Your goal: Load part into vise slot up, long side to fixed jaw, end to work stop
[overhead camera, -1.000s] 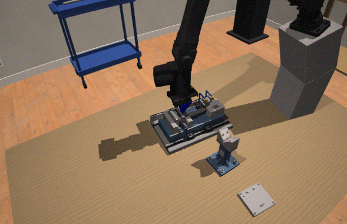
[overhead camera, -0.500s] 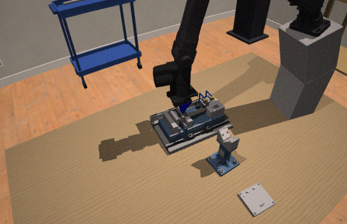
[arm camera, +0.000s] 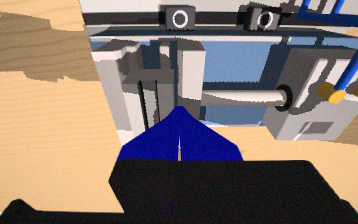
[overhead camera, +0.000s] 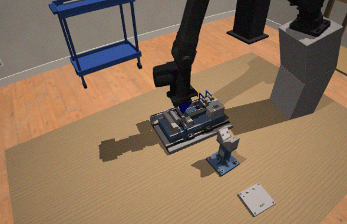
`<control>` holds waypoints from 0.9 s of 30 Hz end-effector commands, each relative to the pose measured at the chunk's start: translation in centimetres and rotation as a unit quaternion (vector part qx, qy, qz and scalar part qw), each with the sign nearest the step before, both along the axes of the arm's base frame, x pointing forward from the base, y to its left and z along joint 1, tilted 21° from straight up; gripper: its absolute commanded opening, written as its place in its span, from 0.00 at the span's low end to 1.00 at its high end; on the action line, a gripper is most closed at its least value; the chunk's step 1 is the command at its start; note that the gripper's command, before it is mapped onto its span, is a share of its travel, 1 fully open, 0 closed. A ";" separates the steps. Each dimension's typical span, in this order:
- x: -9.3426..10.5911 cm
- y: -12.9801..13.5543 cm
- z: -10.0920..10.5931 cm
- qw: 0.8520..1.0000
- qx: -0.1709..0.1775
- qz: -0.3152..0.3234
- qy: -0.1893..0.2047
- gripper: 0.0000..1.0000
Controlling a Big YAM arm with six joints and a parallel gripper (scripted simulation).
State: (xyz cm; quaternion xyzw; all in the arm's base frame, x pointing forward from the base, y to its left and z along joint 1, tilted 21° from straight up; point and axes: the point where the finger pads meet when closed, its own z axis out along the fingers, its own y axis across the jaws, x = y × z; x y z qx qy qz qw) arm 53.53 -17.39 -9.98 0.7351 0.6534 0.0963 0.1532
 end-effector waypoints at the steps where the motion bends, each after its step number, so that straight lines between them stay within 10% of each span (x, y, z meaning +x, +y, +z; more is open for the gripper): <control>1: 1.4 0.4 0.6 1.000 -0.002 0.002 -0.006 0.00; 27: 1.6 0.3 0.8 1.000 -0.003 0.002 -0.010 0.00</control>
